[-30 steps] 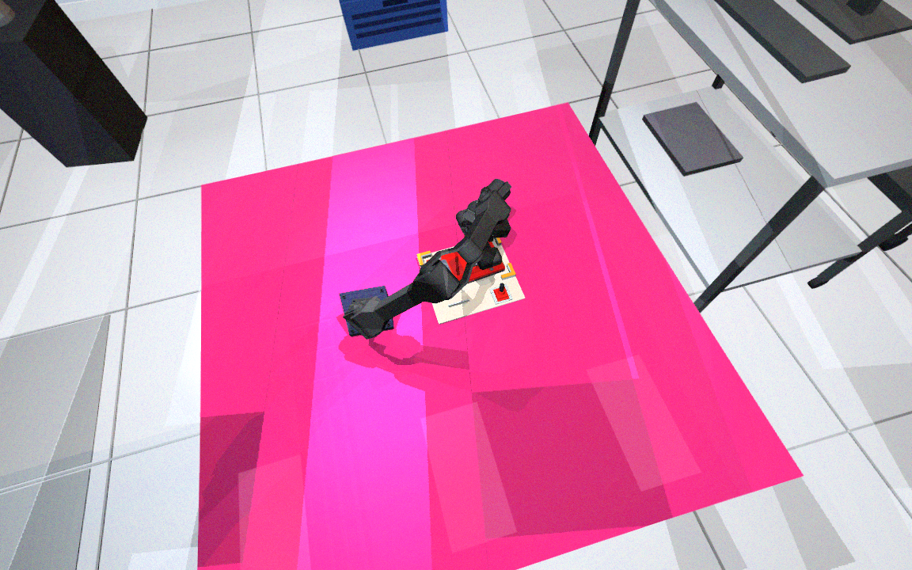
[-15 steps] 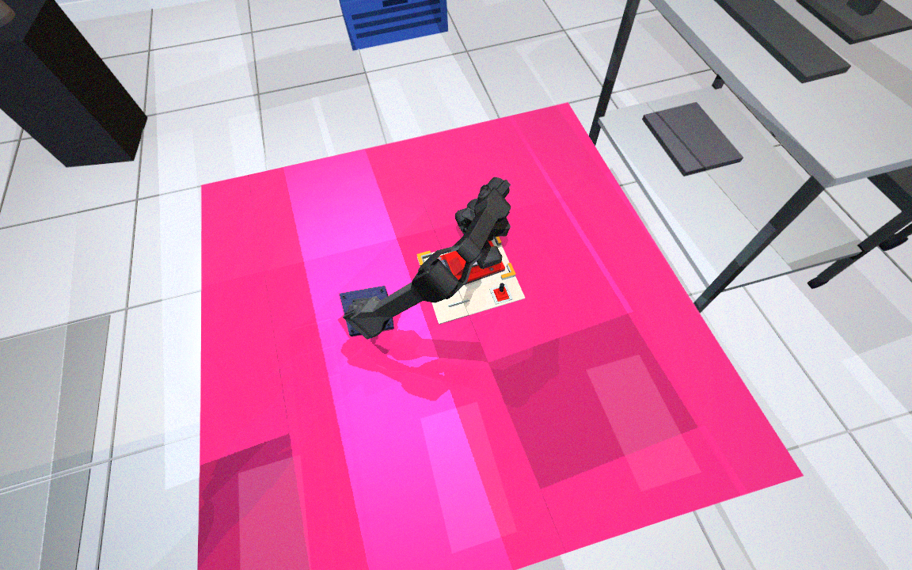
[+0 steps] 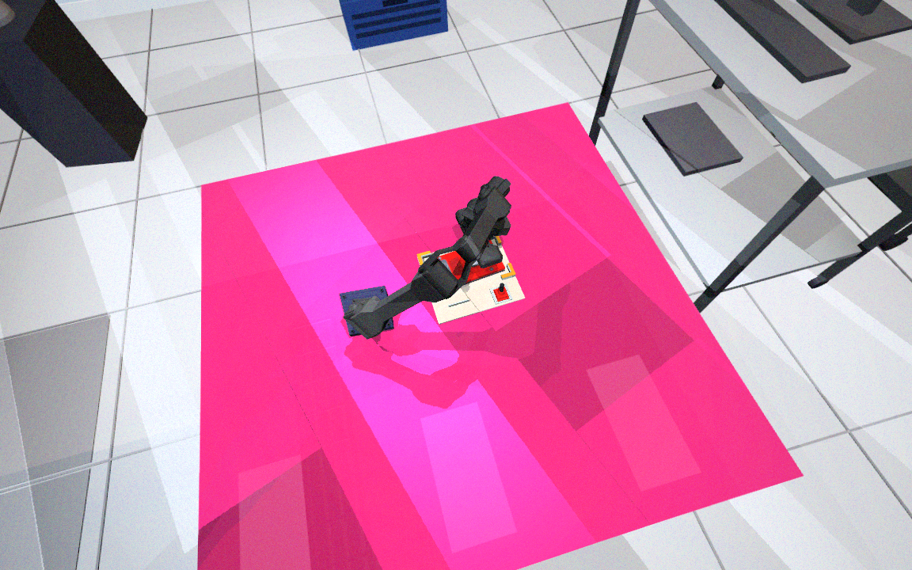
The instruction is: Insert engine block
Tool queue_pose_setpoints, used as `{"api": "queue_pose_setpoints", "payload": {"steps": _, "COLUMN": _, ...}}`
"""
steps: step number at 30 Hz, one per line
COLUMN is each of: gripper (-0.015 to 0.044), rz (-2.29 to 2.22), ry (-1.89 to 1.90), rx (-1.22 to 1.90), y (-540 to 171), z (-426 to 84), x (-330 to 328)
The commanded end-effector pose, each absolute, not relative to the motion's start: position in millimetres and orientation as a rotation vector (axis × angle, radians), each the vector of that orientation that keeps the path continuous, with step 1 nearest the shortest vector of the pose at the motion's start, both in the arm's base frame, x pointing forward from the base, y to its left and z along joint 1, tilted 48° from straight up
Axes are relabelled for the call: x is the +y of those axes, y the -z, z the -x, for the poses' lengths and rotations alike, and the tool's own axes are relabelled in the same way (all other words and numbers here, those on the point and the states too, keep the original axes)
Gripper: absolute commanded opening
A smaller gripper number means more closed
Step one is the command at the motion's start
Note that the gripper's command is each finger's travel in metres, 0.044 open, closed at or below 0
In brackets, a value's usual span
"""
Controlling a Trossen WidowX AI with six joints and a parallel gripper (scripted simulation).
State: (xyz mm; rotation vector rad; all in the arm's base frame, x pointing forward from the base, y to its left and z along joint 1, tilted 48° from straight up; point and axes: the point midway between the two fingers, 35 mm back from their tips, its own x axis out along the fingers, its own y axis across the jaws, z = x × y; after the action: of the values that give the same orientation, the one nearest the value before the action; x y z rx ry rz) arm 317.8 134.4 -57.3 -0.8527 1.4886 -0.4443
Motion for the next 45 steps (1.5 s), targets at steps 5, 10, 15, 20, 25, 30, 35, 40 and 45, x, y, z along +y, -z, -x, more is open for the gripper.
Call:
{"api": "queue_pose_setpoints", "payload": {"steps": 5, "gripper": 0.0099, "rz": 0.844, "ry": 0.444, "rx": 1.483, "y": 55.2, "z": -319.0, "x": 135.9}}
{"api": "queue_pose_setpoints", "payload": {"steps": 10, "gripper": 0.0026, "rz": 0.844, "ry": 0.444, "rx": 1.483, "y": 55.2, "z": -319.0, "x": 135.9}}
{"api": "queue_pose_setpoints", "payload": {"steps": 15, "gripper": 0.0000, "rz": 0.844, "ry": 0.444, "rx": 1.483, "y": 55.2, "z": -319.0, "x": 135.9}}
{"api": "queue_pose_setpoints", "payload": {"steps": 20, "gripper": 0.0000, "rz": 0.844, "ry": 0.444, "rx": 1.483, "y": 55.3, "z": -319.0, "x": 135.7}}
{"api": "queue_pose_setpoints", "payload": {"steps": 25, "gripper": 0.0000, "rz": 0.844, "ry": 0.444, "rx": 1.483, "y": 57.6, "z": -319.3, "x": 133.4}}
{"api": "queue_pose_setpoints", "payload": {"steps": 30, "gripper": 0.0000, "rz": 0.844, "ry": 0.445, "rx": 1.483, "y": 59.0, "z": -319.4, "x": 131.8}}
{"api": "queue_pose_setpoints", "payload": {"steps": 35, "gripper": 0.0000, "rz": 0.844, "ry": 0.445, "rx": 1.483, "y": 60.2, "z": -319.6, "x": 130.6}}
{"api": "queue_pose_setpoints", "payload": {"steps": 40, "gripper": 0.0000, "rz": 0.844, "ry": 0.445, "rx": 1.483, "y": 61.3, "z": -319.7, "x": 129.3}}
{"api": "queue_pose_setpoints", "payload": {"steps": 45, "gripper": 0.0000, "rz": 0.844, "ry": 0.445, "rx": 1.483, "y": 62.4, "z": -319.8, "x": 128.1}}
